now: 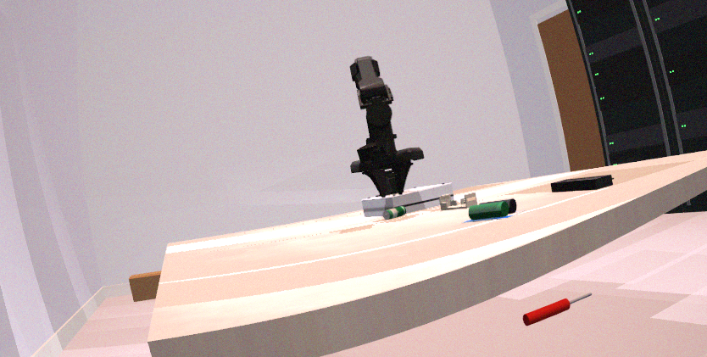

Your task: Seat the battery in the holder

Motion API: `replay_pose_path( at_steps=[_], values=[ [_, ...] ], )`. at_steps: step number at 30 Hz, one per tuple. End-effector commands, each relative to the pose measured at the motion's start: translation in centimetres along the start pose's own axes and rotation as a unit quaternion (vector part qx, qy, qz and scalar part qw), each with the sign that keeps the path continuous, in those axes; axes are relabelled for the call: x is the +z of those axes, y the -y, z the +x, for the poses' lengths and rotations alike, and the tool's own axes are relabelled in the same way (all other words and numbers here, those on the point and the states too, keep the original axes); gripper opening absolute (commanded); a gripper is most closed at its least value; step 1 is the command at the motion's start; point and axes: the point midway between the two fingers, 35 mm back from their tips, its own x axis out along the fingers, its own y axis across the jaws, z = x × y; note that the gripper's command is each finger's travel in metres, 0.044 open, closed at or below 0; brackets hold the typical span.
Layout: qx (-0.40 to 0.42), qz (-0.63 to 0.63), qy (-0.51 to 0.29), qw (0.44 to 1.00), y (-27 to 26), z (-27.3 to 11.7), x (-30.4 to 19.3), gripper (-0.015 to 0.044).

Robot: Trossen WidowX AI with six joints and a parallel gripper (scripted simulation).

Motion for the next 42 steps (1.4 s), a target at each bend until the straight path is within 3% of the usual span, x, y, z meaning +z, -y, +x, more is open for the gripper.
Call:
replay_pose_path(
  at_steps=[1, 36, 42],
  values=[
    [-0.006, 0.012, -0.009, 1.000, 0.2, 0.0, -0.1, 0.0238],
    [-0.006, 0.012, -0.009, 1.000, 0.3, 5.0, -0.2, 0.0238],
    [-0.006, 0.012, -0.009, 1.000, 0.3, 5.0, -0.2, 0.0100]
  ],
)
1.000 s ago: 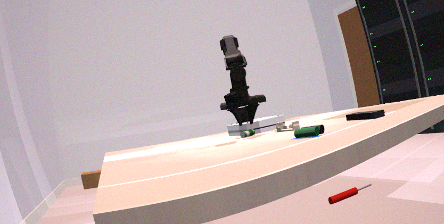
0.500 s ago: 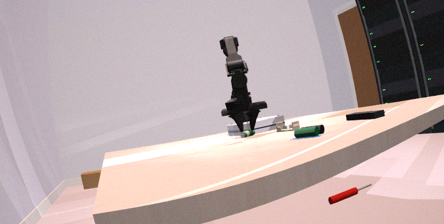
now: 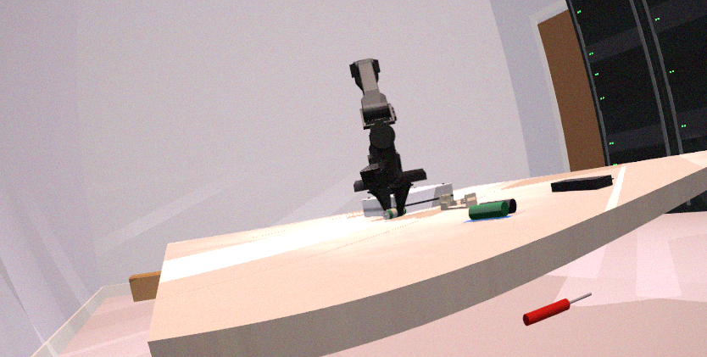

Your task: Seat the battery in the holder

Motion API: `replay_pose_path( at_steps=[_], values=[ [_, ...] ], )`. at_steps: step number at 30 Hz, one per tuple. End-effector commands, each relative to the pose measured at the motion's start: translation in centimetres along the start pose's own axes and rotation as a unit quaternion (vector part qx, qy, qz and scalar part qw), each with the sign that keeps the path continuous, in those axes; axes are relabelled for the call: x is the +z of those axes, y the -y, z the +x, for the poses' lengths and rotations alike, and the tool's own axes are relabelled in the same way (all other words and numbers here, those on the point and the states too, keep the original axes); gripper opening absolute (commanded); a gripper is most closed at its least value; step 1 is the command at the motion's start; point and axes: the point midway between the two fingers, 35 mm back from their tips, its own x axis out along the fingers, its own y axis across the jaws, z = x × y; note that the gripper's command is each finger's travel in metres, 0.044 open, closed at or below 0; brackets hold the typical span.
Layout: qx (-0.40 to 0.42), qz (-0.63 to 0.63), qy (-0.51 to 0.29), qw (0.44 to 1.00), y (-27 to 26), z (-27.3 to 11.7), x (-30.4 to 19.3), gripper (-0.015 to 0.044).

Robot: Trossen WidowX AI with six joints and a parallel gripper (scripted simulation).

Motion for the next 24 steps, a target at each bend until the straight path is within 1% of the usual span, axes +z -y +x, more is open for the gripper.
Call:
replay_pose_path(
  at_steps=[1, 4, 9, 16, 21, 24],
  values=[
    [0.001, 0.002, -0.002, 1.000, 0.0, 0.1, -0.1, 0.0093],
    [0.001, 0.002, -0.002, 1.000, 0.0, 0.1, -0.1, 0.0075],
    [0.001, 0.002, -0.002, 1.000, 0.0, 0.0, -0.1, 0.0075],
    [0.001, 0.002, -0.001, 1.000, 0.0, -4.8, 0.0, 0.0075],
    [0.001, -0.003, -0.001, 1.000, -0.1, -4.9, 0.0, 0.0075],
    [0.002, -0.064, -0.001, 0.998, -1.7, -5.4, 0.2, 0.0075]
  ],
)
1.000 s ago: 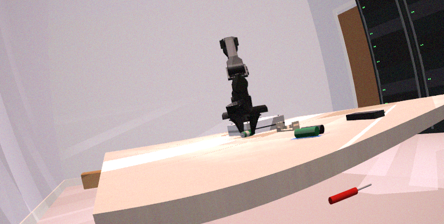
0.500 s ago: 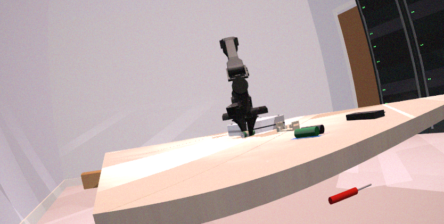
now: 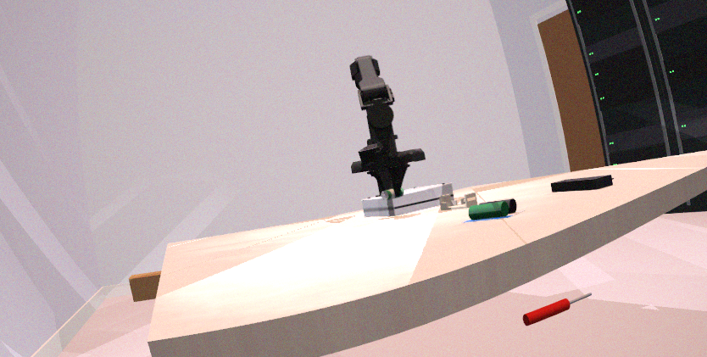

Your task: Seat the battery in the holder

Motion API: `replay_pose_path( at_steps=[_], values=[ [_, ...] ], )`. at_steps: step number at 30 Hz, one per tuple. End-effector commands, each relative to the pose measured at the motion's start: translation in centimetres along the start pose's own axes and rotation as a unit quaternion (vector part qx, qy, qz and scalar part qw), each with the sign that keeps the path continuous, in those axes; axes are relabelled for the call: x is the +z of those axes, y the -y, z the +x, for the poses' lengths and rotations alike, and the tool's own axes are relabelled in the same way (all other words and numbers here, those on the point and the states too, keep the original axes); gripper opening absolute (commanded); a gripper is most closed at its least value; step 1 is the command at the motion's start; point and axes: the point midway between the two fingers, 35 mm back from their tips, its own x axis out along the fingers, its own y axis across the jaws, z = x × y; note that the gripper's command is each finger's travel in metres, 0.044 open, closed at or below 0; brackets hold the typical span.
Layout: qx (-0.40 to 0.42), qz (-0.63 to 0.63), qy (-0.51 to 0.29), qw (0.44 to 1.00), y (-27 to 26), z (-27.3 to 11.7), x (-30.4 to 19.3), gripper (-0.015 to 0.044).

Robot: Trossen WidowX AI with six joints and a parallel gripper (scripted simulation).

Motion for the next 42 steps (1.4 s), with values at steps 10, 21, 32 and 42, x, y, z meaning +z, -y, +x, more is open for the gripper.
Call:
replay_pose_path(
  at_steps=[10, 21, 32, 42],
  values=[
    [0.005, -0.315, 0.006, 0.949, -8.7, -2.3, 0.2, 0.0075],
    [0.007, -0.561, 0.006, 0.828, -16.2, -3.2, -2.3, 0.0075],
    [-0.004, -0.562, -0.009, 0.827, -16.1, -2.6, -2.3, 0.0075],
    [-0.047, -0.558, -0.074, 0.825, -15.8, -0.2, -2.4, 0.0075]
  ],
)
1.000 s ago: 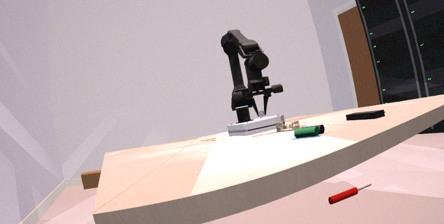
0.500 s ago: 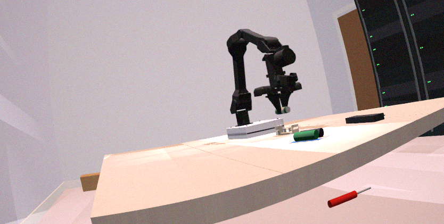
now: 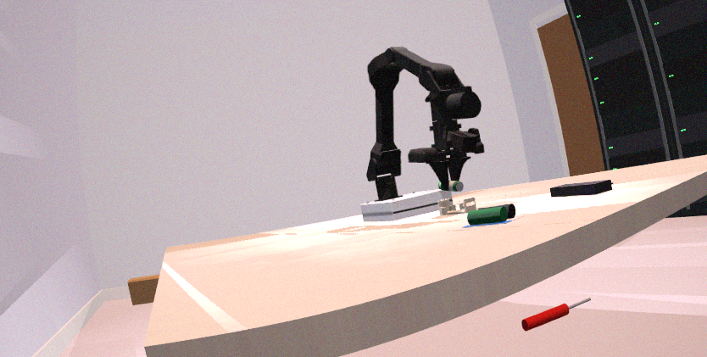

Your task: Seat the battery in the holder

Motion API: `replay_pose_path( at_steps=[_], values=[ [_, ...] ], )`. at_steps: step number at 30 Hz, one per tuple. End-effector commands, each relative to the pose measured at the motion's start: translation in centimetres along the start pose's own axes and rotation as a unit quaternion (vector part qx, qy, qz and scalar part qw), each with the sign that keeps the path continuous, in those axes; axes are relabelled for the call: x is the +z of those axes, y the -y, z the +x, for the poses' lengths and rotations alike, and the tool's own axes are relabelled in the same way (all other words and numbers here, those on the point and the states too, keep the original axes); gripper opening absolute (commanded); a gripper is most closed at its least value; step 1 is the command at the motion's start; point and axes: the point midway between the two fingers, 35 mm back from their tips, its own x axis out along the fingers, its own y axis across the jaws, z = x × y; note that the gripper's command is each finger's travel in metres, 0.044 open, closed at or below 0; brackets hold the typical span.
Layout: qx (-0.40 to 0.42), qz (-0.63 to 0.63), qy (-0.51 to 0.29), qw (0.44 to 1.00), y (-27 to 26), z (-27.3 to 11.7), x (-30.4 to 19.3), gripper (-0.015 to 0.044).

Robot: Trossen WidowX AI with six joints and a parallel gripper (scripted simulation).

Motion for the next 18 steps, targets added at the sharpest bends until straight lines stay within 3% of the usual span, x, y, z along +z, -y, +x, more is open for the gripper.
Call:
replay_pose_path(
  at_steps=[1, 18],
  values=[
    [-0.002, 0.000, -0.029, 1.000, 0.1, 0.8, 0.1, 0.0075],
    [0.003, 0.002, -0.082, 0.997, 0.1, 1.9, 0.4, 0.0075]
  ],
)
